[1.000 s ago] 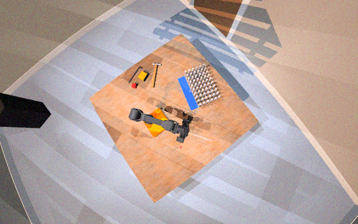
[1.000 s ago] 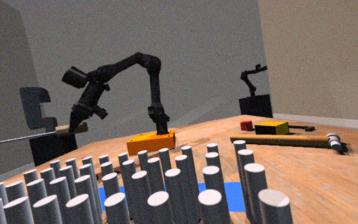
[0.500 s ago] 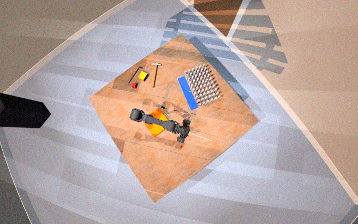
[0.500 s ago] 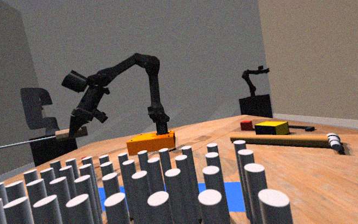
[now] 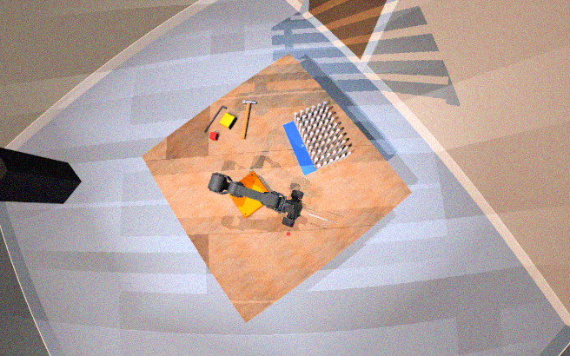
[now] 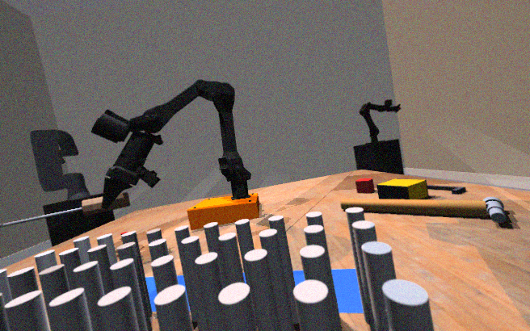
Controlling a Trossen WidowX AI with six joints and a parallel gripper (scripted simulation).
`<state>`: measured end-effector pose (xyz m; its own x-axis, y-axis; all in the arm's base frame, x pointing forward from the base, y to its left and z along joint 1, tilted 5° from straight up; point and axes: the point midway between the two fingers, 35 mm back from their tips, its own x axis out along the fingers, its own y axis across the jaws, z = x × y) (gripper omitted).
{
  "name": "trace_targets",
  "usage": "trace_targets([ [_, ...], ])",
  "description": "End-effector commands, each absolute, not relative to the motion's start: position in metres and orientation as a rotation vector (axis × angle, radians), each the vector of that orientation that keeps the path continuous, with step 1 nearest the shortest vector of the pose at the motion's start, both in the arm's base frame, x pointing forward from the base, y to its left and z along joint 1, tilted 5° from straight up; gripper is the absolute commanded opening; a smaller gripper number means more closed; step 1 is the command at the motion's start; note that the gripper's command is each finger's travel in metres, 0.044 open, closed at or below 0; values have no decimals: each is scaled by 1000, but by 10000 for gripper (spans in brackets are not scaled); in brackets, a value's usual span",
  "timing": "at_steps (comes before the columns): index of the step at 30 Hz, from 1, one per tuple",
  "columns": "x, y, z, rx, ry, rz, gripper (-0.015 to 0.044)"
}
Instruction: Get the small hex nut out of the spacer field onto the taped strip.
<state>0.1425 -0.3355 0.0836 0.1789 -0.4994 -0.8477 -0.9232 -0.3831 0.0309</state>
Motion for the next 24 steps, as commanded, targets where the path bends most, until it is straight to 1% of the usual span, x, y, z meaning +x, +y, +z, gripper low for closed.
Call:
trace_targets([
  [1,143,-335,79,-1966,1326,1114,0],
  [24,143,-335,56,-1966,1327,1114,0],
])
